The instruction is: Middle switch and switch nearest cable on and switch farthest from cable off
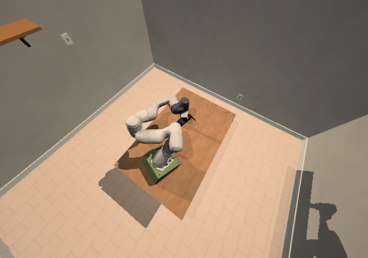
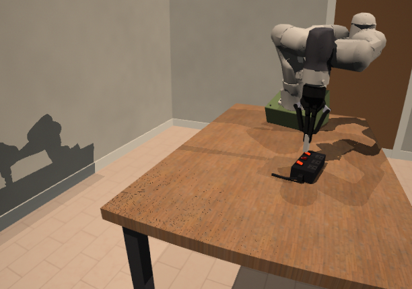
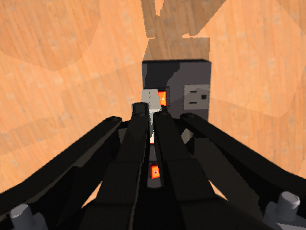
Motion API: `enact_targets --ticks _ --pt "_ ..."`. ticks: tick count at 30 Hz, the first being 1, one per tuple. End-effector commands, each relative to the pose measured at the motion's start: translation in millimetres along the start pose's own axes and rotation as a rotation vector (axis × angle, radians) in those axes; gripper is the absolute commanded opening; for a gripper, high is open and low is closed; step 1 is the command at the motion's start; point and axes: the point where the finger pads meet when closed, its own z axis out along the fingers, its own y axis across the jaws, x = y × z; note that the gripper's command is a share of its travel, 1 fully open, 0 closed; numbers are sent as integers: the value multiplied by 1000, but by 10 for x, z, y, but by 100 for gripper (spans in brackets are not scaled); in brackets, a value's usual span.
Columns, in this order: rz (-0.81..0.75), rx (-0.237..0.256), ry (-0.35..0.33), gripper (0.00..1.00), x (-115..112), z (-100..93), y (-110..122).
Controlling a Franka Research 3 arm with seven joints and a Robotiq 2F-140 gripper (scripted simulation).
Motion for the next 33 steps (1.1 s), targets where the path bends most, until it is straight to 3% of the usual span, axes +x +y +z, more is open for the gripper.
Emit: enact_targets --ticks 1,33 --pt "1 0 -3 0 -15 7 4" --pt "1 0 -3 0 -15 85 4"
